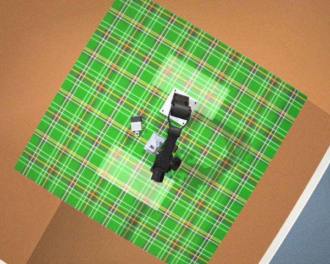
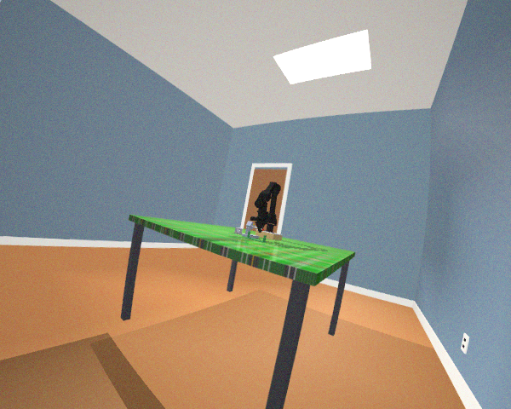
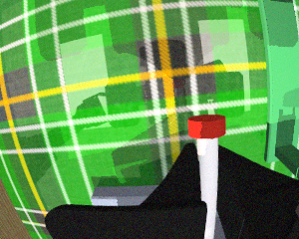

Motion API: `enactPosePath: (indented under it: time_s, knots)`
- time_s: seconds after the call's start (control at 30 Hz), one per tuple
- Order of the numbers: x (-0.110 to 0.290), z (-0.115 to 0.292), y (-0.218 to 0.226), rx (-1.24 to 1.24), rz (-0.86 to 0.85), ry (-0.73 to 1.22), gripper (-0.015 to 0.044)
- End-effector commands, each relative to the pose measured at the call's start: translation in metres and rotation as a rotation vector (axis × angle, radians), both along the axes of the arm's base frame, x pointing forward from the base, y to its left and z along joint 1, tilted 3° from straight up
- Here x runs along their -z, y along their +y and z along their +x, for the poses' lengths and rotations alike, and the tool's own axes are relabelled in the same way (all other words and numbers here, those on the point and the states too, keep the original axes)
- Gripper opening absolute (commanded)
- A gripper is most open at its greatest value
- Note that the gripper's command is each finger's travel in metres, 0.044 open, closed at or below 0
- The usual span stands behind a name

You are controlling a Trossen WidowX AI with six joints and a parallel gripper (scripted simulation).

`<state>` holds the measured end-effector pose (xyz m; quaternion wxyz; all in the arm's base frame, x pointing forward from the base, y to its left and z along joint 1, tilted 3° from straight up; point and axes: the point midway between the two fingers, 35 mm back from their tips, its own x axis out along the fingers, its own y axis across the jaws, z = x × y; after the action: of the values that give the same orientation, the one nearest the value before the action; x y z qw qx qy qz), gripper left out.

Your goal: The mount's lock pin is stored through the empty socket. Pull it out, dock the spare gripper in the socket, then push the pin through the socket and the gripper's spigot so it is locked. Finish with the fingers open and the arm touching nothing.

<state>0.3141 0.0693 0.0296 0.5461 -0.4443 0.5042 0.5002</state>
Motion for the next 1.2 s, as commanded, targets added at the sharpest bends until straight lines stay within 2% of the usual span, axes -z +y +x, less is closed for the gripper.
enactPosePath:
  time_s: [0.0,1.17]
  knots:
    - [-0.004,0.0,0.003,-0.001,0.07,-0.006,0.0]
    - [-0.013,0.005,0.024,0.002,0.107,0.004,0.0]
